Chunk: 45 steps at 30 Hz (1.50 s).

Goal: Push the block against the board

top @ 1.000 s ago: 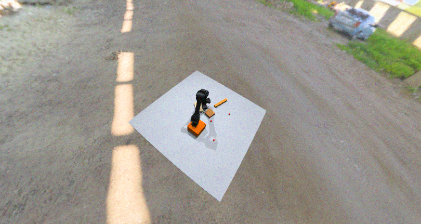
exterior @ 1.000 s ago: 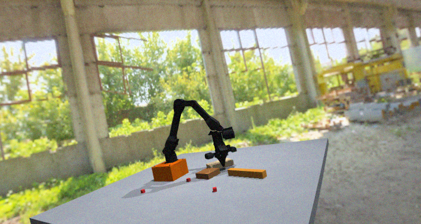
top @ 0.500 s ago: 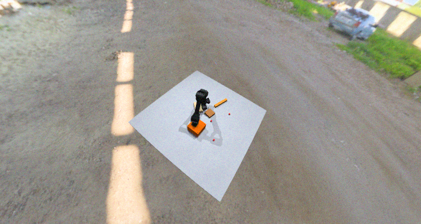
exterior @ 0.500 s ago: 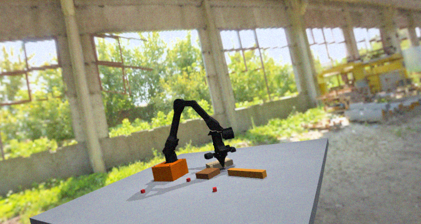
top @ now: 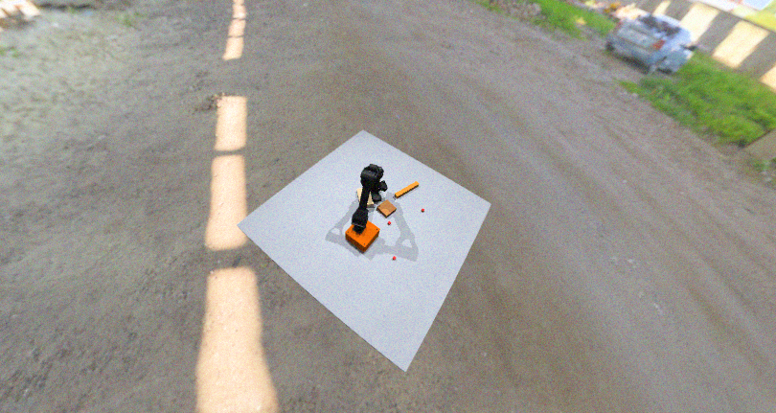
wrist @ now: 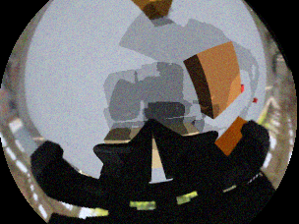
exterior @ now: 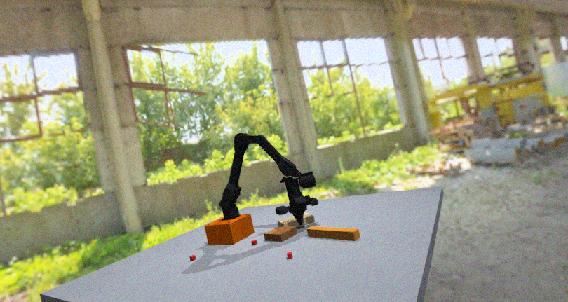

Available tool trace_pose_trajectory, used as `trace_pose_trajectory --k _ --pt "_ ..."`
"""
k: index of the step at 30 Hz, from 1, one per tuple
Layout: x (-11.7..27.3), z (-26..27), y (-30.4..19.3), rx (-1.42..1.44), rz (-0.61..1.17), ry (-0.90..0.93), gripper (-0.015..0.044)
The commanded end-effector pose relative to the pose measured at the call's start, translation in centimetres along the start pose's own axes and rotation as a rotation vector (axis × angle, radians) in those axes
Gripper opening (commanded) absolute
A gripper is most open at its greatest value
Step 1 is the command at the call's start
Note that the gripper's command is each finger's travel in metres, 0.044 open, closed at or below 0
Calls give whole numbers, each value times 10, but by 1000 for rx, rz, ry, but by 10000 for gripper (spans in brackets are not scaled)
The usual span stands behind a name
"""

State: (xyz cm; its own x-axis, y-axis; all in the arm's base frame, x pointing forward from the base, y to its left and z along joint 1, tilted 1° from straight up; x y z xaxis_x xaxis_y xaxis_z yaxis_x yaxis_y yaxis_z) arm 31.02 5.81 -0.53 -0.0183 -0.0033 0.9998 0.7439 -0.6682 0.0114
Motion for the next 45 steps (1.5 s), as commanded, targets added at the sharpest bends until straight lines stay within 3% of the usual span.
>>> trace_pose_trajectory --k 1,28,45 --pt "-1 -1 -2 -3 8 -2 0" --pt "-1 -1 -1 -3 8 -2 0" --pt "-1 -3 25 -3 6 -2 0"
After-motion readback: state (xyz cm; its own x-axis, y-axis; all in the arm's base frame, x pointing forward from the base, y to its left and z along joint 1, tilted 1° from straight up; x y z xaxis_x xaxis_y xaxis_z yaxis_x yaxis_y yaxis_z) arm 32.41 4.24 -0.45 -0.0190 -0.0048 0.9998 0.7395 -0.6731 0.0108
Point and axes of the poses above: the point midway between the two fingers, 35 mm back from their tips, its own x axis back along the fingers, its own z axis across the jaws, y = z × x, the point moved 4 cm from there along x, back along the fingers, and after that the axes turned 8 degrees about x, right-handed, at the moved point
